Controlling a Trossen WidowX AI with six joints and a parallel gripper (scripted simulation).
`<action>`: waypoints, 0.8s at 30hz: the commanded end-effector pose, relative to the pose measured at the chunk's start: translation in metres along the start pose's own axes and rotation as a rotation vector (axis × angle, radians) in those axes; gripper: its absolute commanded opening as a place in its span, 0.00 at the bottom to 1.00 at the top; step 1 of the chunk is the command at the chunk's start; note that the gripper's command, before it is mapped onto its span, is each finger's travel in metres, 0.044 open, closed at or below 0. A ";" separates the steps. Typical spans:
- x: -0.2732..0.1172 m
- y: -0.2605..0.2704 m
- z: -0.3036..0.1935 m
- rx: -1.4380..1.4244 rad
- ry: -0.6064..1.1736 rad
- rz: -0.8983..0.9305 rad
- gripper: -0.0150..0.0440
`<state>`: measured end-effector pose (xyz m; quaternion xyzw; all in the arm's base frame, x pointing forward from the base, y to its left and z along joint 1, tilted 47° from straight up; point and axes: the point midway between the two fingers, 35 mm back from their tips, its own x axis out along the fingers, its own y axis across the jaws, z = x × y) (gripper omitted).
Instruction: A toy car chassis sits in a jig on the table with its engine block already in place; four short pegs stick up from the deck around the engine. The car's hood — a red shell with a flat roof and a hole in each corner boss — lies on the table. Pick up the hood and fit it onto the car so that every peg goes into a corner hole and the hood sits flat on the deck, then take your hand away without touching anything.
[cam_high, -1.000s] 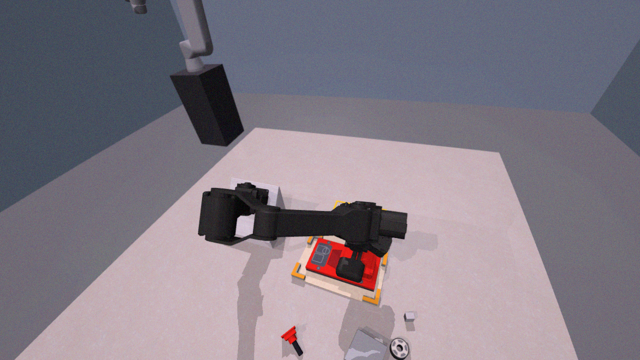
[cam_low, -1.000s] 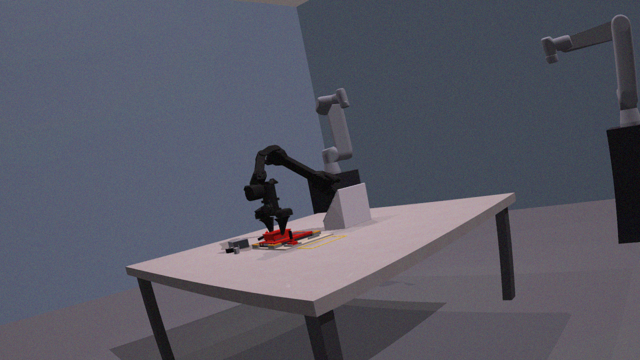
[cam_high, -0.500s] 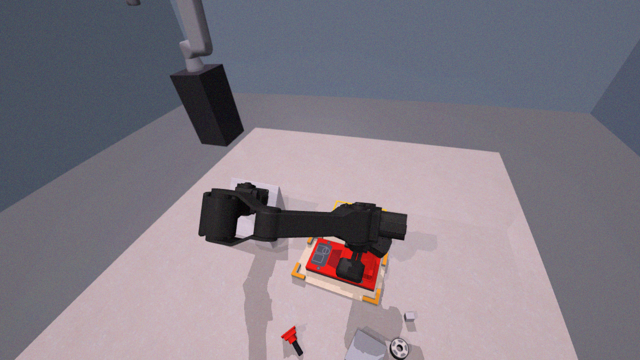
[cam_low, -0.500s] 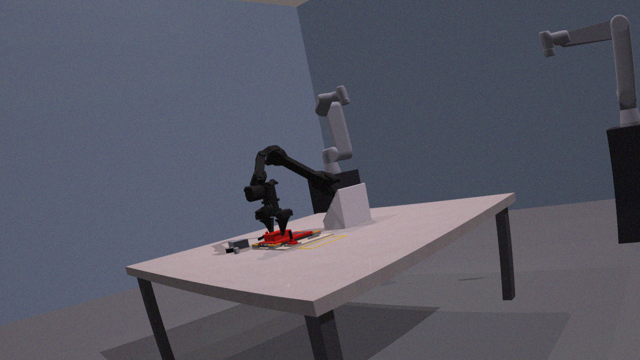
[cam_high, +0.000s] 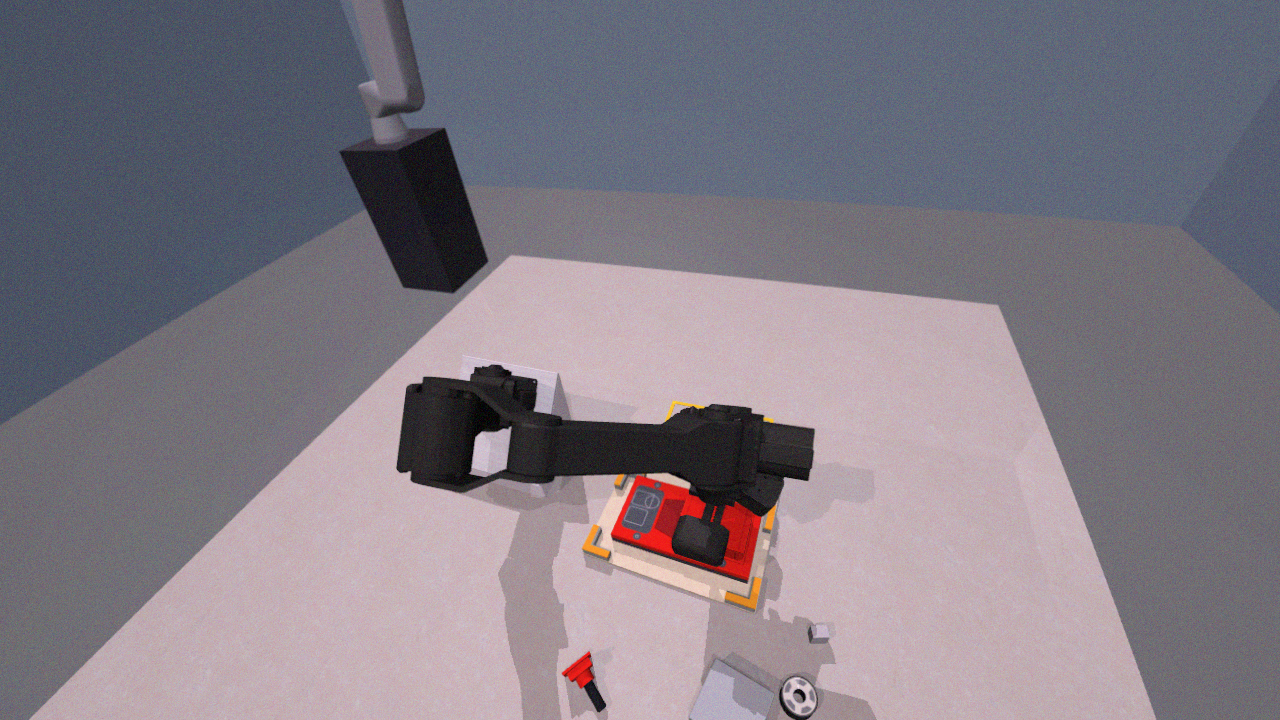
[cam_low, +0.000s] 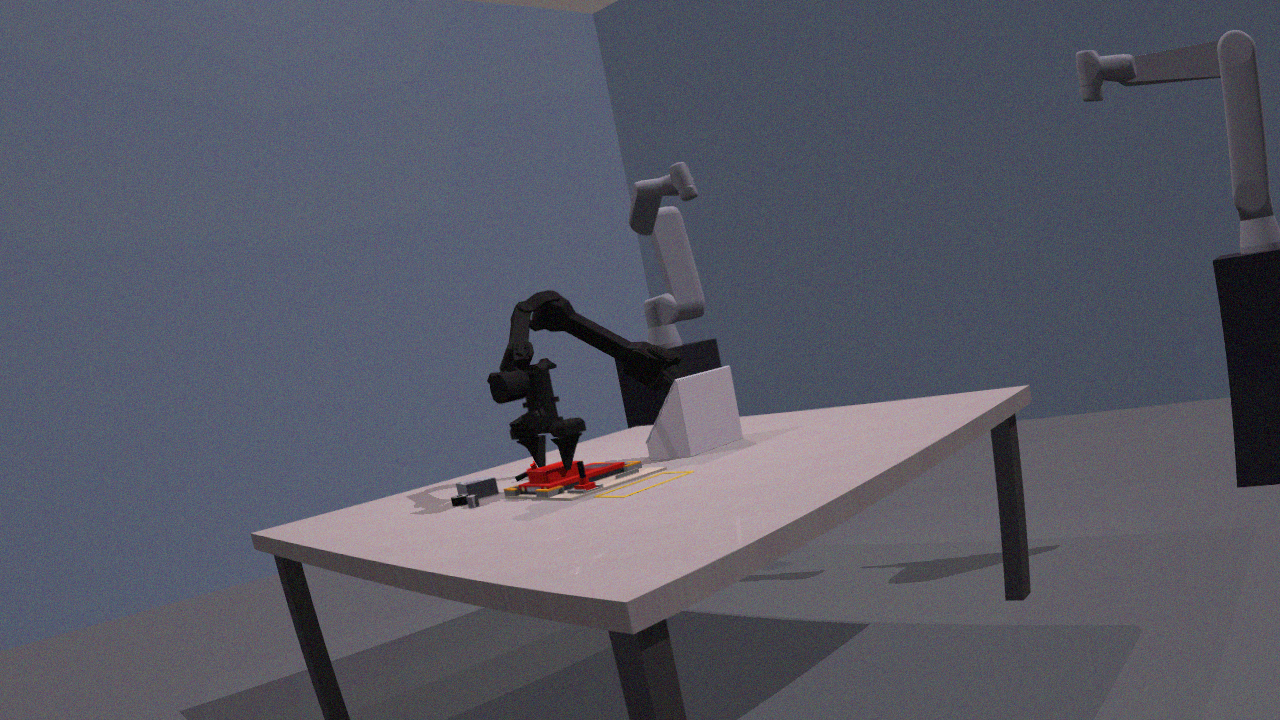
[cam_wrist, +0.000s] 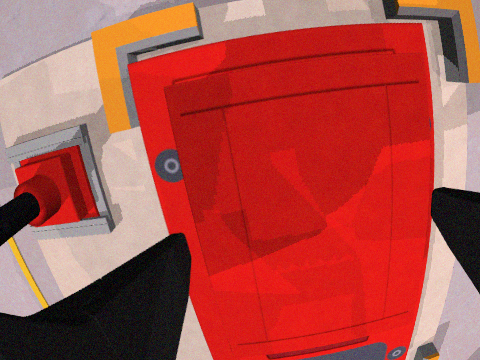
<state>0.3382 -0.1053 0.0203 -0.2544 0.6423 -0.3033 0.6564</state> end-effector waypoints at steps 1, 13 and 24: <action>-0.003 0.000 0.000 0.000 0.000 0.000 1.00; -0.069 0.001 0.000 0.000 0.000 0.001 1.00; -0.069 0.001 0.000 0.000 0.000 0.001 1.00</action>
